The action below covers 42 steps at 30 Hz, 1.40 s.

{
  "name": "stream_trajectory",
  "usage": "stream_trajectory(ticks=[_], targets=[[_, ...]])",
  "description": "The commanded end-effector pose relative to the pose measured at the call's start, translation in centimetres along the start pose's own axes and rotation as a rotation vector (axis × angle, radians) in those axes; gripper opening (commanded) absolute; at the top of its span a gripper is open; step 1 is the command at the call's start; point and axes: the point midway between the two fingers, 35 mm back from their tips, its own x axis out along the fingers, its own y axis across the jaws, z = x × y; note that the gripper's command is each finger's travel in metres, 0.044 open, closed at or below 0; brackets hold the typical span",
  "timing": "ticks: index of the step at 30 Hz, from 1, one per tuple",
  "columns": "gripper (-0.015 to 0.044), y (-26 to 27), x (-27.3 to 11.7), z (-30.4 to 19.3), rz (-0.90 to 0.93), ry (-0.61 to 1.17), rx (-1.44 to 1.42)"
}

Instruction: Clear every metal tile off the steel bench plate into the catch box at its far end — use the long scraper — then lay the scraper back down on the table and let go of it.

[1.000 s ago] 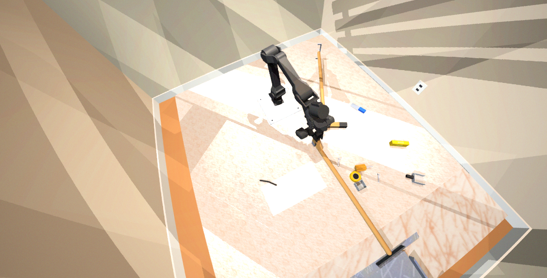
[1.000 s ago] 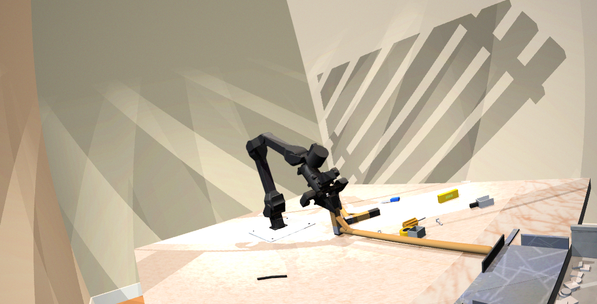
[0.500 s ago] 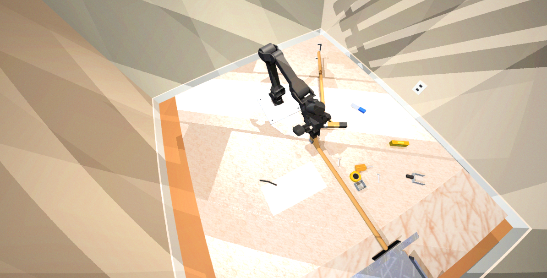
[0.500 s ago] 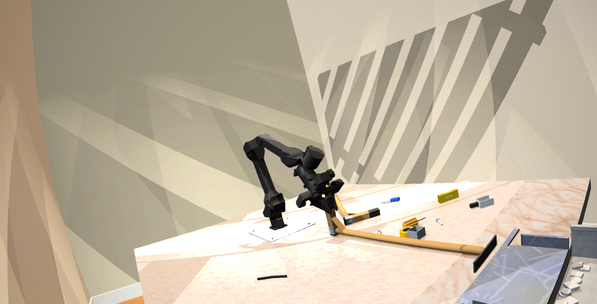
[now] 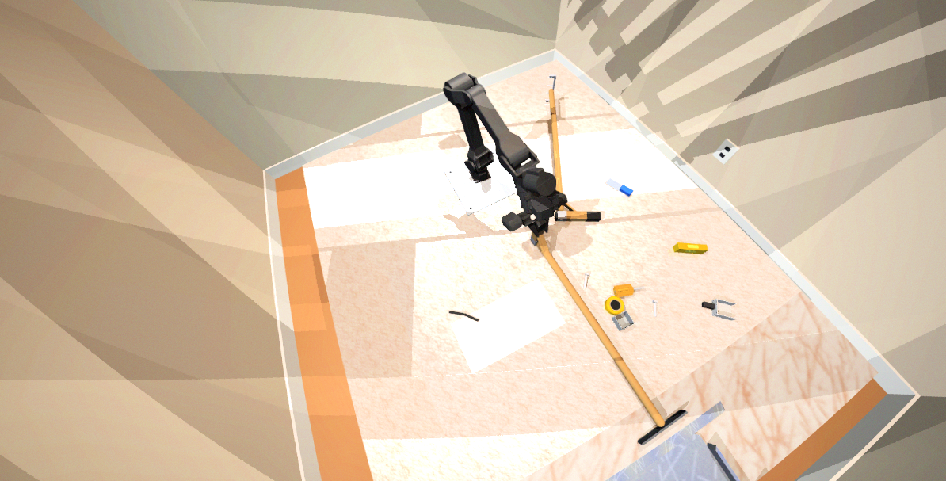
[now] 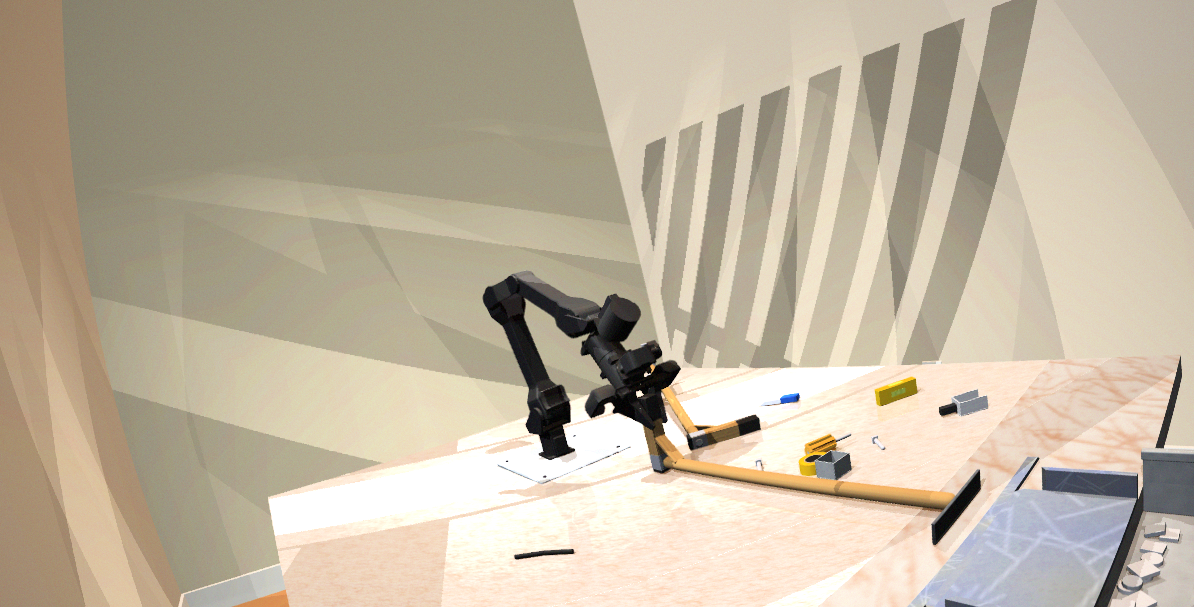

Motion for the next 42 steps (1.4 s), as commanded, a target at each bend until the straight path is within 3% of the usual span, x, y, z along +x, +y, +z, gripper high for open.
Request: stream_trajectory(ticks=[1, 42], targets=[[0.0, -0.3, -0.3, 0.2, -0.001, -0.016, 0.003], [0.0, -4.2, 0.0, 0.2, -0.018, -0.007, 0.013]])
